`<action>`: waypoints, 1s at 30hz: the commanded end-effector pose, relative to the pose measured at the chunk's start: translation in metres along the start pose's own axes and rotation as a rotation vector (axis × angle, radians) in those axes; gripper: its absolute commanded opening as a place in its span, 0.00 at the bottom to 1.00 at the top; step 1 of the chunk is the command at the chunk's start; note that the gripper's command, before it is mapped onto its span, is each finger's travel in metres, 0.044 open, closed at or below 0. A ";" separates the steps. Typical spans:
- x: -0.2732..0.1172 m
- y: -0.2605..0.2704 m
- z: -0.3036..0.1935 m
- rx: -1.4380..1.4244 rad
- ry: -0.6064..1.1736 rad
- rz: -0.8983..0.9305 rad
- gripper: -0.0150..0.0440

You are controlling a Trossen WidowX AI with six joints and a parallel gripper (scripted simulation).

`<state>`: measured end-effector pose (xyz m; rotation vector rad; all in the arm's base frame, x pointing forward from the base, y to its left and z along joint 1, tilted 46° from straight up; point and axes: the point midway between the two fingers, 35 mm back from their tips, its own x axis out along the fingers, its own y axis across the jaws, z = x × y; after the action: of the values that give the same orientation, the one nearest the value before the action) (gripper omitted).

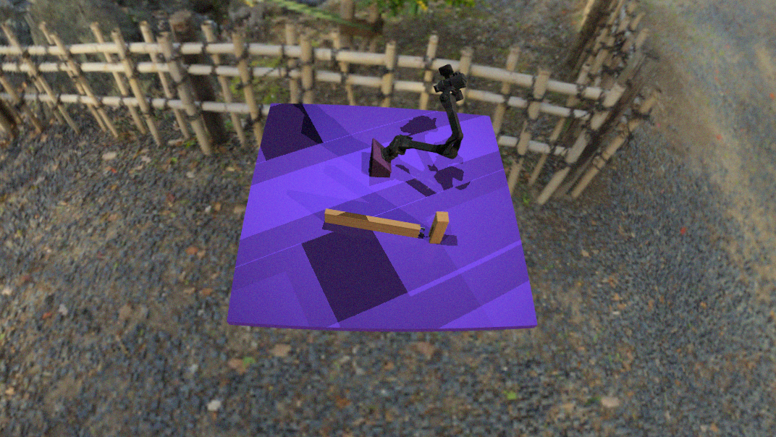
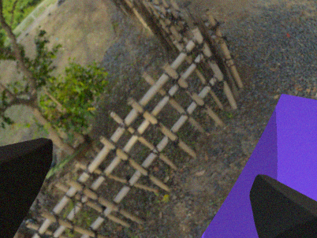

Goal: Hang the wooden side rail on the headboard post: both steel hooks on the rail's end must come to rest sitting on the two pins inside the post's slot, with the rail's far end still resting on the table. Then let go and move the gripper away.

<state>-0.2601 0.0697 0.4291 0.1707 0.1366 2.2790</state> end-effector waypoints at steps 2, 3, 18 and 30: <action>-0.003 0.005 -0.003 0.002 0.007 0.021 1.00; -0.007 0.010 -0.007 0.003 0.016 0.047 1.00; -0.108 0.137 -0.055 0.165 0.133 0.689 1.00; -0.253 0.190 -0.092 0.286 0.296 1.245 1.00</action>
<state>-0.2715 -0.2163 0.3587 0.1015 0.5801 3.3798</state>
